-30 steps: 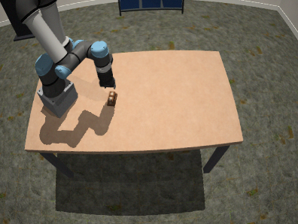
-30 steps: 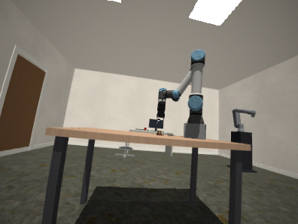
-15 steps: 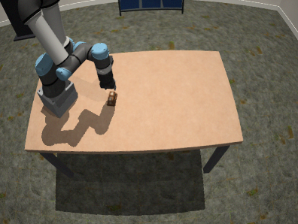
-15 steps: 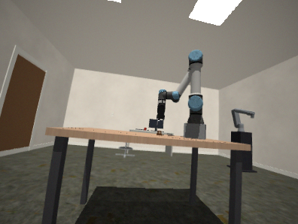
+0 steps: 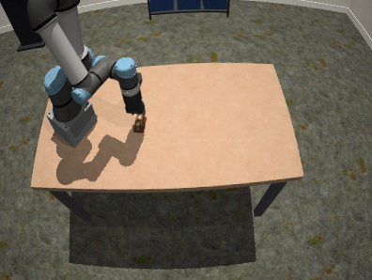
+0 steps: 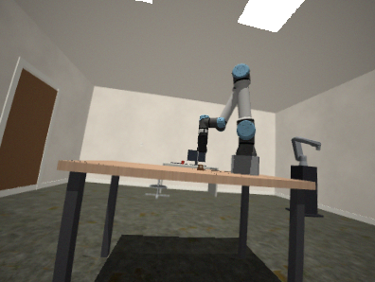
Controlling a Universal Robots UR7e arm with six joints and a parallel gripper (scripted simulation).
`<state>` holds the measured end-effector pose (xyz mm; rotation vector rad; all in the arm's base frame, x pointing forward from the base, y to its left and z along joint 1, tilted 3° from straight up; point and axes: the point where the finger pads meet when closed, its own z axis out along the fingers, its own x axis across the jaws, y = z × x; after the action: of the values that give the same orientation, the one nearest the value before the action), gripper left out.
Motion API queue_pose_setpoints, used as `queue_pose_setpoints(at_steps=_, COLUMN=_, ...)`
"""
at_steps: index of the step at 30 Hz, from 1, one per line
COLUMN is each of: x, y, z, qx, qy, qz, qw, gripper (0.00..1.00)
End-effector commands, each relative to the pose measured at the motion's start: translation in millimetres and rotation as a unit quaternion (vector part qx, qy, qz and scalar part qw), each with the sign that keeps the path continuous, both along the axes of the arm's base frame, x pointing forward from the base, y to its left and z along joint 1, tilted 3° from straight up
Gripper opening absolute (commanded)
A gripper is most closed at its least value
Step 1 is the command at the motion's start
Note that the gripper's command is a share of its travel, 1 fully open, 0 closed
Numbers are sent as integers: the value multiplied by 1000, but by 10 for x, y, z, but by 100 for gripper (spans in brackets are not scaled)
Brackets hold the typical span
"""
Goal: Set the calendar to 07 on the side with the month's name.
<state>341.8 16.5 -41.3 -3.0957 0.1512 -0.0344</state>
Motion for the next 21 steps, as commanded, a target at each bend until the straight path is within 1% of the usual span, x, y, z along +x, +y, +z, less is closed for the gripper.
queue_pose_setpoints(at_steps=1, x=5, y=3, z=-70, qx=0, qy=-1, qz=0, qw=1000, gripper=90)
queue_pose_setpoints(at_steps=12, x=8, y=7, z=-150, qx=0, qy=-1, qz=0, qw=1000, gripper=90)
queue_pose_setpoints(at_steps=21, x=8, y=8, z=-172, qx=0, qy=-1, qz=0, qw=1000, gripper=90)
